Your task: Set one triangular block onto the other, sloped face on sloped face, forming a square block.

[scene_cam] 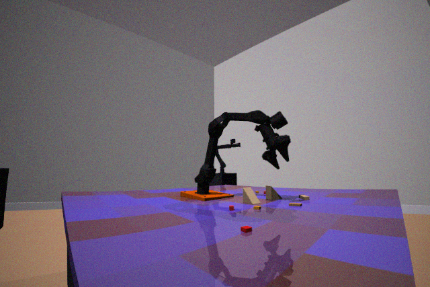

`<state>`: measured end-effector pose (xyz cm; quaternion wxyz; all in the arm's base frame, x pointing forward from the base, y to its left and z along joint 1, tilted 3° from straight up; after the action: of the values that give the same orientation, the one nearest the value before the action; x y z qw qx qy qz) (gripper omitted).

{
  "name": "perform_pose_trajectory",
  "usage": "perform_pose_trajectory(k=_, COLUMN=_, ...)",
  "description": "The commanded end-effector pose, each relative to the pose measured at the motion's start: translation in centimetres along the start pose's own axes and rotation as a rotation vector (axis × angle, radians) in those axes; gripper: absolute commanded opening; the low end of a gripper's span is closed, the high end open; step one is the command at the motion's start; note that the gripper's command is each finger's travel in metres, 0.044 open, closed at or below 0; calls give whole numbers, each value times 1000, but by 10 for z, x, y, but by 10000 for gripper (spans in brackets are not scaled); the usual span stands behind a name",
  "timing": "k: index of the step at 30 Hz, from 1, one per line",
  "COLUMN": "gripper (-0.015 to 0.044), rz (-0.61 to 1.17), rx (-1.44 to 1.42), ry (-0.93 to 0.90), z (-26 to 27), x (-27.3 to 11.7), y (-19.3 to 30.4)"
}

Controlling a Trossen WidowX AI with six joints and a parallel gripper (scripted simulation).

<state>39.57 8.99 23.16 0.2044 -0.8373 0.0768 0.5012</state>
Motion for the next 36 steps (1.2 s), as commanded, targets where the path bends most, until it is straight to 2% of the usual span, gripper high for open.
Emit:
perform_pose_trajectory(k=1, gripper=440, rz=54, rx=-51, ry=-175, z=52, x=14, y=-18)
perform_pose_trajectory(k=5, gripper=440, rz=152, rx=-132, ry=-362, z=113, x=19, y=-32)
perform_pose_trajectory(k=7, gripper=440, rz=172, rx=-146, ry=-392, z=123, x=18, y=-34)
perform_pose_trajectory(k=36, gripper=440, rz=169, rx=-155, ry=-393, z=135, x=53, y=-29)
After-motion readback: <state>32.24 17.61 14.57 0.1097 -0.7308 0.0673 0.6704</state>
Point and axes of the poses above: the point midway between the two fingers, 35 mm back from their tips, its own x axis out along the fingers, its own z axis across the jaws, y = z × x, the point moved 2 cm from there along -x, back along the fingers, and after that the axes turned 7 degrees about -x, right-handed, at the moved point
